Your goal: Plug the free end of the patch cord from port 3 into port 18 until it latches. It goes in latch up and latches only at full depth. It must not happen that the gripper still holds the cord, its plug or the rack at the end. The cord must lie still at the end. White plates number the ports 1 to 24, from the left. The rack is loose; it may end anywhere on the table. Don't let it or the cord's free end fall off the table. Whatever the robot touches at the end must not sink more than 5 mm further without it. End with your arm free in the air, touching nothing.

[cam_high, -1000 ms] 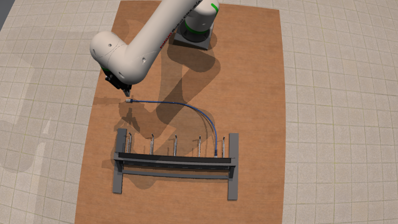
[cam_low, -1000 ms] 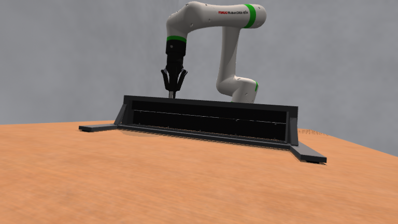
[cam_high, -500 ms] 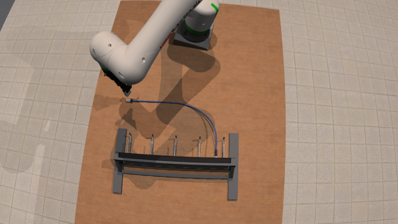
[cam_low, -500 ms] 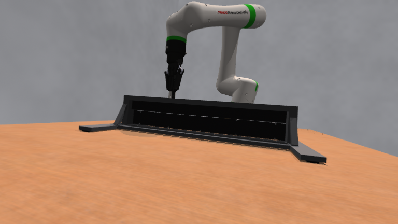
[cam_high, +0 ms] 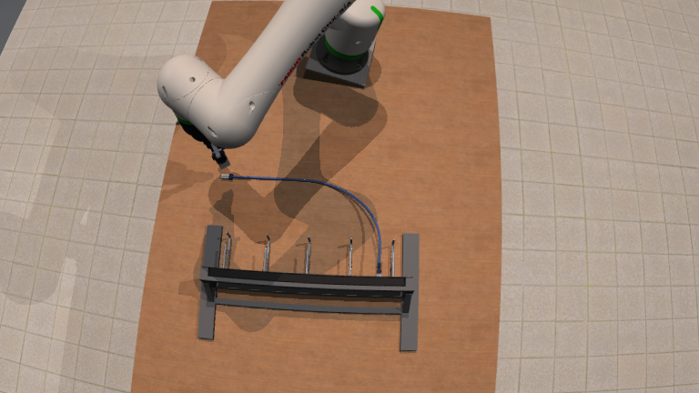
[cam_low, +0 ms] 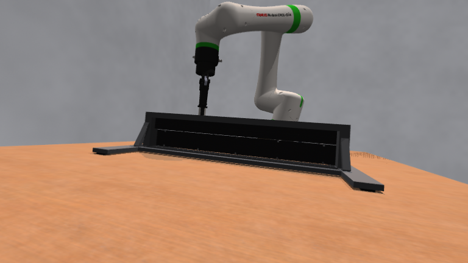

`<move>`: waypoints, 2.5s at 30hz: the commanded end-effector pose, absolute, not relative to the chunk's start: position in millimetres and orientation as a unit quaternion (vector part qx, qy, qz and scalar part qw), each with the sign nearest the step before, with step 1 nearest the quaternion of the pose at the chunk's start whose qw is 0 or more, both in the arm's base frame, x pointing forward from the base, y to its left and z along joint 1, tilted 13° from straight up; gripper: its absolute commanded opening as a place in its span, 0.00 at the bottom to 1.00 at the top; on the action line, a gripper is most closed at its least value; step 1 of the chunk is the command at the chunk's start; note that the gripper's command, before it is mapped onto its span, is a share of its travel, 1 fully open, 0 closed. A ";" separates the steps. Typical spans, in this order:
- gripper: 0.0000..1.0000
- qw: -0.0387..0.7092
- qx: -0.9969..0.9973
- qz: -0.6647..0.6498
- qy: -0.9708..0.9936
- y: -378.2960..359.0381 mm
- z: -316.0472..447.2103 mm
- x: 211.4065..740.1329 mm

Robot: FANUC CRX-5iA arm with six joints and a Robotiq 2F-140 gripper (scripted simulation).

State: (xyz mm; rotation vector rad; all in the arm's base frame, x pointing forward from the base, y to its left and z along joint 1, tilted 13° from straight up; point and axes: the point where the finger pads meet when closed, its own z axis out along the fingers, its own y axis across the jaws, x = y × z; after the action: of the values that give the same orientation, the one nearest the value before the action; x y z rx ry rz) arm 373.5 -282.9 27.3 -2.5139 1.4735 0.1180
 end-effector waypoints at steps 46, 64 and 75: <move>0.22 0.094 -0.704 0.067 0.701 -283.9 27.1 373.3; 0.22 0.094 -0.704 0.067 0.701 -283.5 25.4 373.4; 0.22 0.094 -0.704 0.067 0.701 -280.7 13.6 373.9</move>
State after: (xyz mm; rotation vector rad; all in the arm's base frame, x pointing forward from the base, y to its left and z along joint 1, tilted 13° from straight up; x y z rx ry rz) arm 373.7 -280.9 15.4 -2.0878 2.0805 0.1983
